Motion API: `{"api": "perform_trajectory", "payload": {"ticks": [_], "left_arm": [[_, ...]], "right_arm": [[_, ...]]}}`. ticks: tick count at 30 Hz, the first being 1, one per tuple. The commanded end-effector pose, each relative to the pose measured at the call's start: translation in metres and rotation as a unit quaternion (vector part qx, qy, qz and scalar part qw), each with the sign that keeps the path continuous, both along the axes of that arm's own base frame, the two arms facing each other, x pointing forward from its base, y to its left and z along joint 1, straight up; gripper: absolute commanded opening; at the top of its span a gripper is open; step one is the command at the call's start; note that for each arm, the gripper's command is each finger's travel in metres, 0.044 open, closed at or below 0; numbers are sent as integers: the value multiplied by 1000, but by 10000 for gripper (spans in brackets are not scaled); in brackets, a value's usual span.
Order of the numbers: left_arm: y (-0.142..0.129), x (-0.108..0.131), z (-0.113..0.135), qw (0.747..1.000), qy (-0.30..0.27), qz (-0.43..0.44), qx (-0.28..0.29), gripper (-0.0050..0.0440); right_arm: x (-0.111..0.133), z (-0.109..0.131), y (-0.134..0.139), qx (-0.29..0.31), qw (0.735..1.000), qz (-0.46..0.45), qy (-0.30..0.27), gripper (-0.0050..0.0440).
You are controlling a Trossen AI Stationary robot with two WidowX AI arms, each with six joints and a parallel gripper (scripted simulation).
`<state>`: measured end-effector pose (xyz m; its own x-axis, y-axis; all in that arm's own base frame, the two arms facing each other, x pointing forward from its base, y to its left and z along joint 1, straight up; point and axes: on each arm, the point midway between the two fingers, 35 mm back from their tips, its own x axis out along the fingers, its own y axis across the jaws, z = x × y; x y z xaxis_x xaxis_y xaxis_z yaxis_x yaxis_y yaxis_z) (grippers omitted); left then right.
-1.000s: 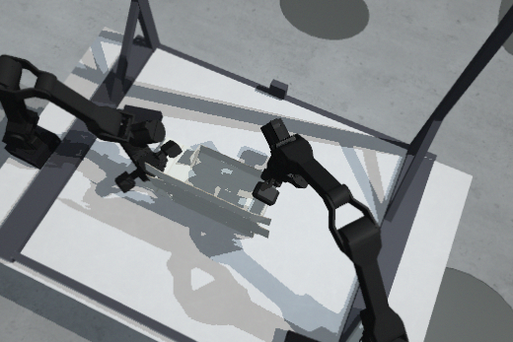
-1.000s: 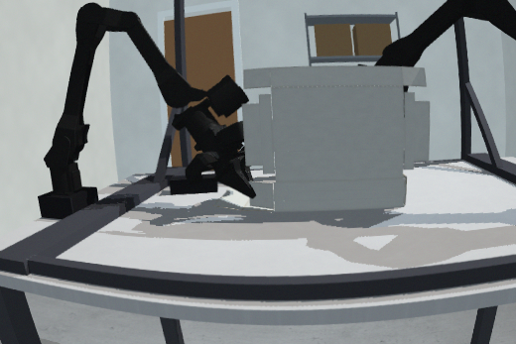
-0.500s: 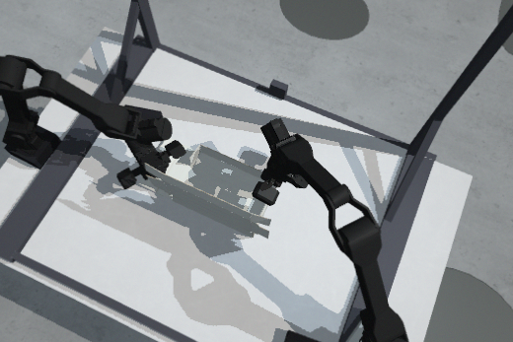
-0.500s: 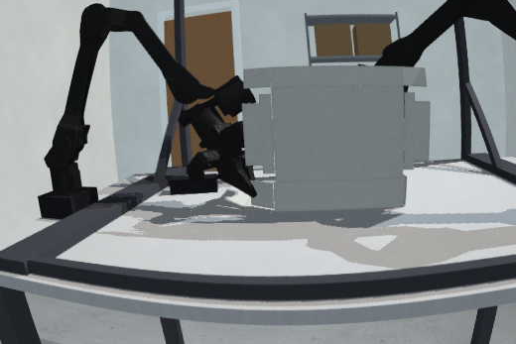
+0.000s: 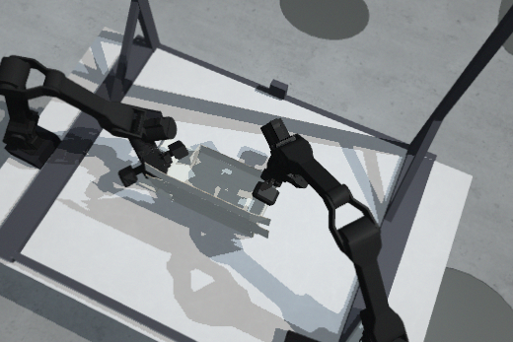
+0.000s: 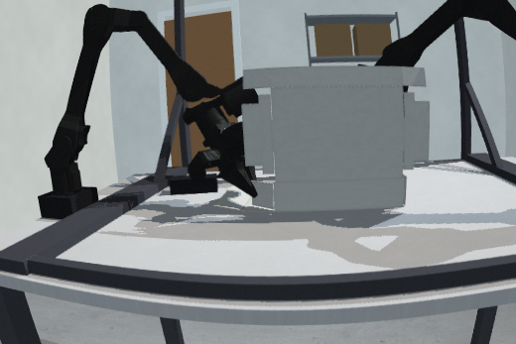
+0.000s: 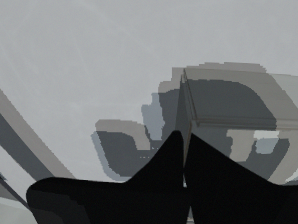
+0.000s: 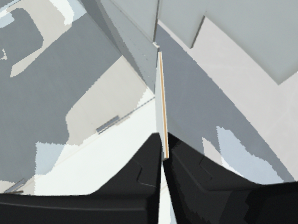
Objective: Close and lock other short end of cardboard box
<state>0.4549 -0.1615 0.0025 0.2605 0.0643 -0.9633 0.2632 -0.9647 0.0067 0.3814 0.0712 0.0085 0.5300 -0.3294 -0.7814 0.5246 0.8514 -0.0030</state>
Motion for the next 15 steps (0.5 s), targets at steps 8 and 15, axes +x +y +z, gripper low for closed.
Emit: {"api": "perform_trajectory", "payload": {"ticks": [8,15], "left_arm": [[-1,4,8,1000,-10,1,-4,0],[-1,4,8,1000,-10,1,-4,0]], "right_arm": [[9,9,8,14,999,-51,0,0],[10,8,9,14,999,-51,0,0]]}}
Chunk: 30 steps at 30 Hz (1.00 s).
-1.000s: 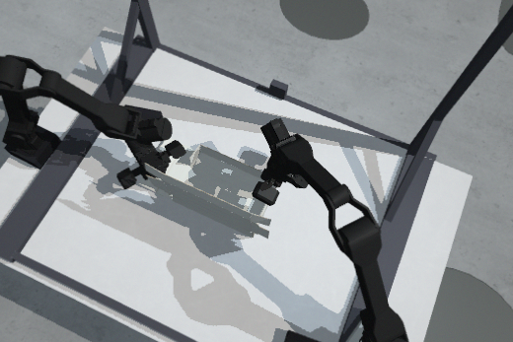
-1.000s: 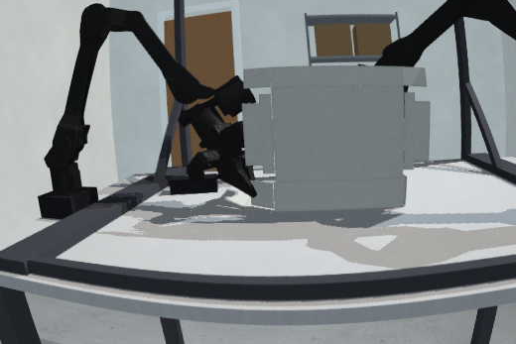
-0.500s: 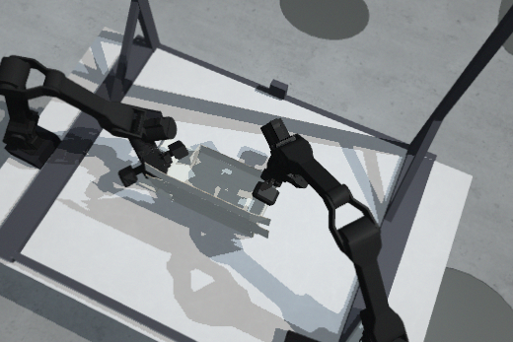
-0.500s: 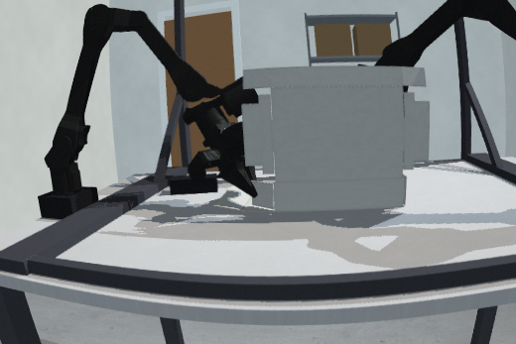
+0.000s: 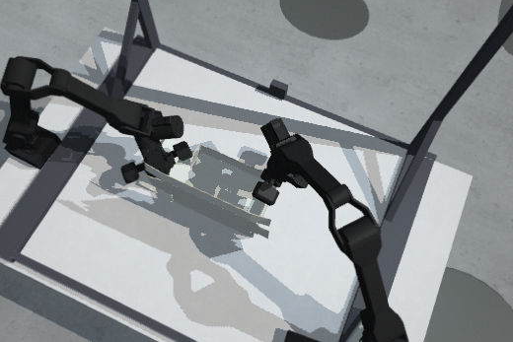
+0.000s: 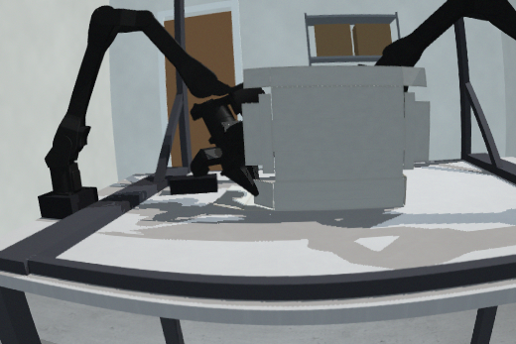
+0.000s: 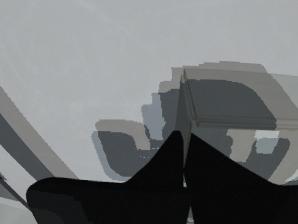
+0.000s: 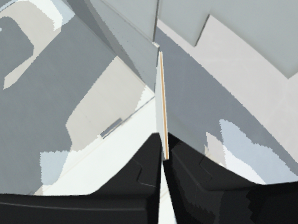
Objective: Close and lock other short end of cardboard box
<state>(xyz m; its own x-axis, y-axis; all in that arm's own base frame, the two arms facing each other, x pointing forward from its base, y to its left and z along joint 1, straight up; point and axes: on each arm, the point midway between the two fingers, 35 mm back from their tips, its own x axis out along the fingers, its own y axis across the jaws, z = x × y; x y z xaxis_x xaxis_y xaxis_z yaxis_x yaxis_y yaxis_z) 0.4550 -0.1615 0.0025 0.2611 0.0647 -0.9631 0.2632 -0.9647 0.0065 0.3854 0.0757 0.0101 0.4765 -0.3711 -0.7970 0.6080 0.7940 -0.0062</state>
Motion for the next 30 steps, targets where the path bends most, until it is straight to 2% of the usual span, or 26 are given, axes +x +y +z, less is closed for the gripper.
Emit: {"api": "perform_trajectory", "payload": {"ticks": [1,7,20,25,30], "left_arm": [[-1,4,8,1000,-10,1,-4,0],[-1,4,8,1000,-10,1,-4,0],[-1,4,8,1000,-10,1,-4,0],[-1,4,8,1000,-10,1,-4,0],[-1,4,8,1000,-10,1,-4,0]], "right_arm": [[6,6,5,7,1000,0,-11,0],[10,8,7,18,998,-60,0,0],[11,8,9,18,998,-60,0,0],[15,9,11,29,993,-115,10,0],[16,10,12,30,992,-121,10,0]]}}
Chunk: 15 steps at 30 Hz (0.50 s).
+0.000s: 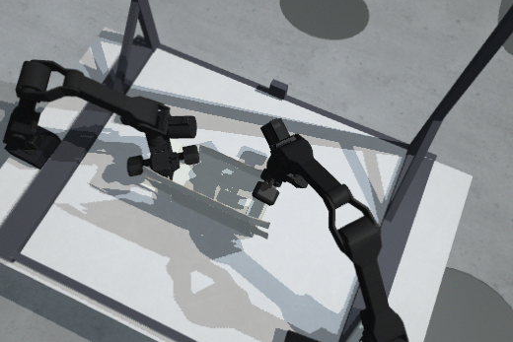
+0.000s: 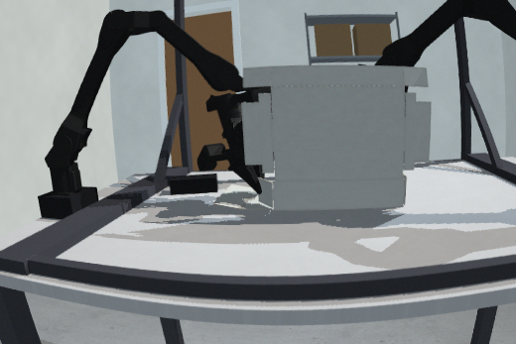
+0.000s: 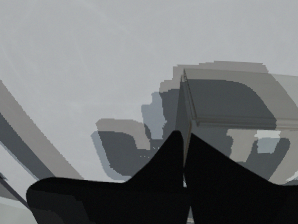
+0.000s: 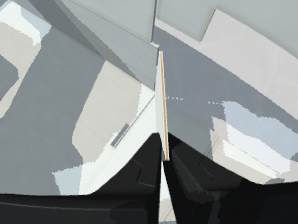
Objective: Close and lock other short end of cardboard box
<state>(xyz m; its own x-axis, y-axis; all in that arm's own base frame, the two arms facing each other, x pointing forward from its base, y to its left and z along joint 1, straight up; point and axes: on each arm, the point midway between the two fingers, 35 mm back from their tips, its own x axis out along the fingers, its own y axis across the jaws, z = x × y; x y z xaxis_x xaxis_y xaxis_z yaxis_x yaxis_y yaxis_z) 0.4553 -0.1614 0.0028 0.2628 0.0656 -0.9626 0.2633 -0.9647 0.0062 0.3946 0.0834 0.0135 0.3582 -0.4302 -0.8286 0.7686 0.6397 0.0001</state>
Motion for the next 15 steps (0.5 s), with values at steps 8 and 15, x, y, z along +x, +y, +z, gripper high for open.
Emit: {"api": "perform_trajectory", "payload": {"ticks": [8,15], "left_arm": [[-1,3,8,1000,-9,1,-5,0],[-1,4,8,1000,-10,1,-4,0]], "right_arm": [[8,8,5,10,1000,-14,-7,0],[12,10,6,21,997,-67,1,0]]}}
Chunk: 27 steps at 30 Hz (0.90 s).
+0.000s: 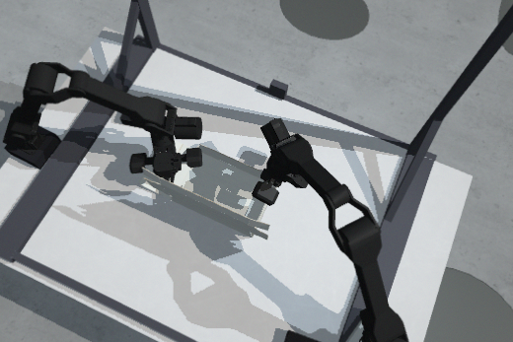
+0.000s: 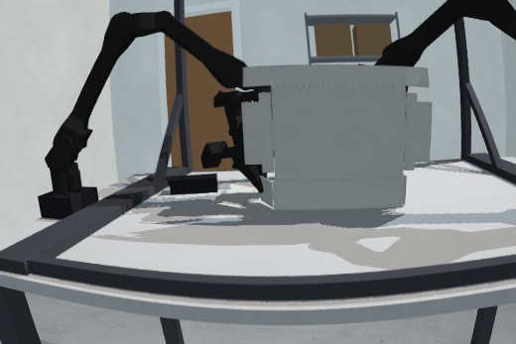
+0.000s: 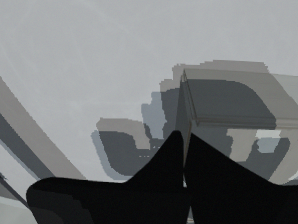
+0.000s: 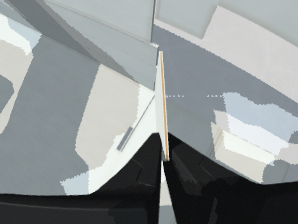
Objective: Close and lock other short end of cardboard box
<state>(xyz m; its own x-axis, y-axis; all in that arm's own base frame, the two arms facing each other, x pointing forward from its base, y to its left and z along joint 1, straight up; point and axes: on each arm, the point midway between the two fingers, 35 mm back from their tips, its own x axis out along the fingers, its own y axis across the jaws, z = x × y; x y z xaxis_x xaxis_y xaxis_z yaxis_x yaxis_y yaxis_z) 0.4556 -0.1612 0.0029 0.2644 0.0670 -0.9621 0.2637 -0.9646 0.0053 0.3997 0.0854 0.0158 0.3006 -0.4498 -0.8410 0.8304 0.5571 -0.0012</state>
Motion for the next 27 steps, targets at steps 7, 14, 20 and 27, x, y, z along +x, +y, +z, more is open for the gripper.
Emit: {"api": "perform_trajectory", "payload": {"ticks": [7,14,20,27], "left_arm": [[-1,3,8,1000,-9,0,-5,0],[-1,3,8,1000,-9,0,-5,0],[-1,4,8,1000,-9,1,-5,0],[-1,4,8,1000,-9,1,-5,0]], "right_arm": [[9,9,4,12,1000,-16,-7,0],[12,9,5,23,998,-62,-1,0],[15,11,5,27,997,-78,1,0],[16,12,4,27,997,-78,1,0]]}}
